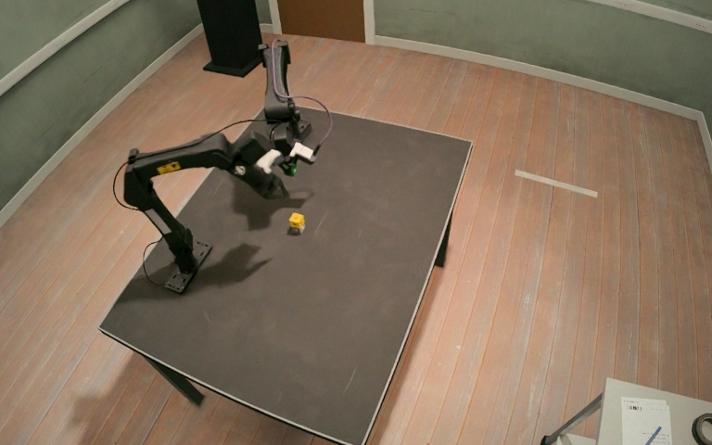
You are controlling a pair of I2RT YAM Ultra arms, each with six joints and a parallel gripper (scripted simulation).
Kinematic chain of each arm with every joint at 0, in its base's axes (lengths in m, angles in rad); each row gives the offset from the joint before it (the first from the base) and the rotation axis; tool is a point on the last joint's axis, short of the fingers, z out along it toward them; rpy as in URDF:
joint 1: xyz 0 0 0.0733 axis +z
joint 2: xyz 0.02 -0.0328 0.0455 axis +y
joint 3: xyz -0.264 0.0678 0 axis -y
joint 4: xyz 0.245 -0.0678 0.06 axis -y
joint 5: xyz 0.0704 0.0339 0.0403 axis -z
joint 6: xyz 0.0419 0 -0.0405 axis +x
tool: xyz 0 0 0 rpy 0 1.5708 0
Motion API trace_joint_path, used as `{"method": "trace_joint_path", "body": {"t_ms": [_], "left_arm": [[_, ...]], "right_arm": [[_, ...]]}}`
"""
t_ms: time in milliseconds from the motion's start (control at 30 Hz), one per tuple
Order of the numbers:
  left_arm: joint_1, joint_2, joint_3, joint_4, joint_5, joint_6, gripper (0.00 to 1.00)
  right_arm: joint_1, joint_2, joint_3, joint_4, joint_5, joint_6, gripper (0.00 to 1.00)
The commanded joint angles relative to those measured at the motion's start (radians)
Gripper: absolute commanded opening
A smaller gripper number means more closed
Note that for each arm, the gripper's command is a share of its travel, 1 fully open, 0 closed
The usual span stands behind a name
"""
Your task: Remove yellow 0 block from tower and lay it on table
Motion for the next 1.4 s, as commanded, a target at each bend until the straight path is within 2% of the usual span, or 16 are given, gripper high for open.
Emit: {"method": "trace_joint_path", "body": {"t_ms": [0, 67, 100, 167, 267, 333, 500, 767, 900, 1367], "left_arm": [[0.011, -0.033, -0.011, 0.001, -0.001, 0.001, 0.27], [0.011, -0.033, -0.011, 0.001, -0.001, 0.001, 0.27], [0.011, -0.033, -0.011, 0.001, -0.001, 0.001, 0.27], [0.011, -0.033, -0.011, 0.001, -0.001, 0.001, 0.27], [0.011, -0.033, -0.011, 0.001, -0.001, 0.001, 0.27], [0.011, -0.033, -0.011, 0.001, -0.001, 0.001, 0.27], [0.011, -0.033, -0.011, 0.001, -0.001, 0.001, 0.27], [0.011, -0.033, -0.011, 0.001, -0.001, 0.001, 0.27], [0.015, -0.037, 0.023, -0.028, -0.001, 0.013, 0.27], [0.015, -0.038, 0.023, -0.028, -0.001, 0.012, 0.27]], "right_arm": [[-0.018, 0.135, -0.049, 0.067, -0.093, -0.135, 0.55], [-0.018, 0.135, -0.049, 0.067, -0.093, -0.135, 0.55], [0.004, 0.204, -0.026, 0.032, -0.085, -0.162, 0.55], [0.033, 0.268, -0.062, -0.004, -0.074, -0.244, 0.55], [0.055, 0.345, -0.076, 0.068, -0.075, -0.321, 0.55], [0.087, 0.346, -0.039, 0.078, -0.067, -0.353, 0.55], [0.077, 0.406, -0.045, 0.101, -0.088, -0.386, 0.55], [0.072, 0.416, -0.044, 0.085, -0.089, -0.376, 0.55], [0.085, 0.44, -0.045, 0.116, -0.08, -0.372, 0.55], [0.101, 0.475, -0.079, 0.175, -0.078, -0.353, 0.55]]}}
